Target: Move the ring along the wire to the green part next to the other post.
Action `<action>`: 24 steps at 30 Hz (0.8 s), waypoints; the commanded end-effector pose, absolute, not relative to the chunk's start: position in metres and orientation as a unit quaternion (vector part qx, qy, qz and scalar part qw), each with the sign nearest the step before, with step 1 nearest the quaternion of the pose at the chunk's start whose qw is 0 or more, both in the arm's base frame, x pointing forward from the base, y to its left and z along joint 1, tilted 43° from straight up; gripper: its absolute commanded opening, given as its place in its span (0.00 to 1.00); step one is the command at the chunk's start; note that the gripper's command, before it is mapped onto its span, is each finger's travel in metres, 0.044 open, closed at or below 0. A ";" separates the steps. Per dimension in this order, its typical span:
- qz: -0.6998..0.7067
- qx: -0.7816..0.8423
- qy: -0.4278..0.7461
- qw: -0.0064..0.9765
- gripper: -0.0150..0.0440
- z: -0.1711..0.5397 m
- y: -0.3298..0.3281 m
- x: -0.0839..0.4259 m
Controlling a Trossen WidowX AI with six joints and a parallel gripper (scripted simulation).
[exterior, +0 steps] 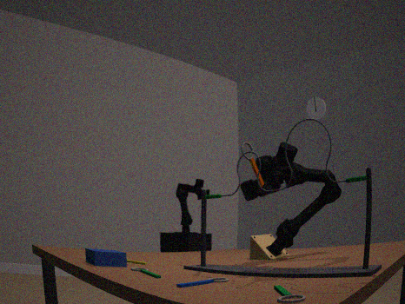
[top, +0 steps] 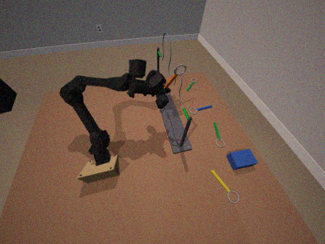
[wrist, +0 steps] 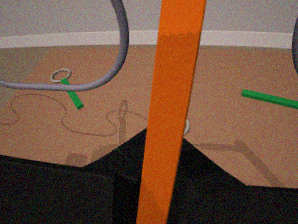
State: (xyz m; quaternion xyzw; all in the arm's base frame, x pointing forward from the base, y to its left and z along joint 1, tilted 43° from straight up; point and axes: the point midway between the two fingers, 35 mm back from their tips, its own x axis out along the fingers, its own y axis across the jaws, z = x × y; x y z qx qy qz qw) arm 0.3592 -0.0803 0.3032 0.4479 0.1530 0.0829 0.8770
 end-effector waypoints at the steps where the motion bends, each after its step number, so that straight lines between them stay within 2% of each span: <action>1: 0.095 0.492 0.145 0.853 0.00 0.305 -0.075 0.359; 24: 0.139 0.643 0.093 0.747 0.00 0.330 -0.065 0.361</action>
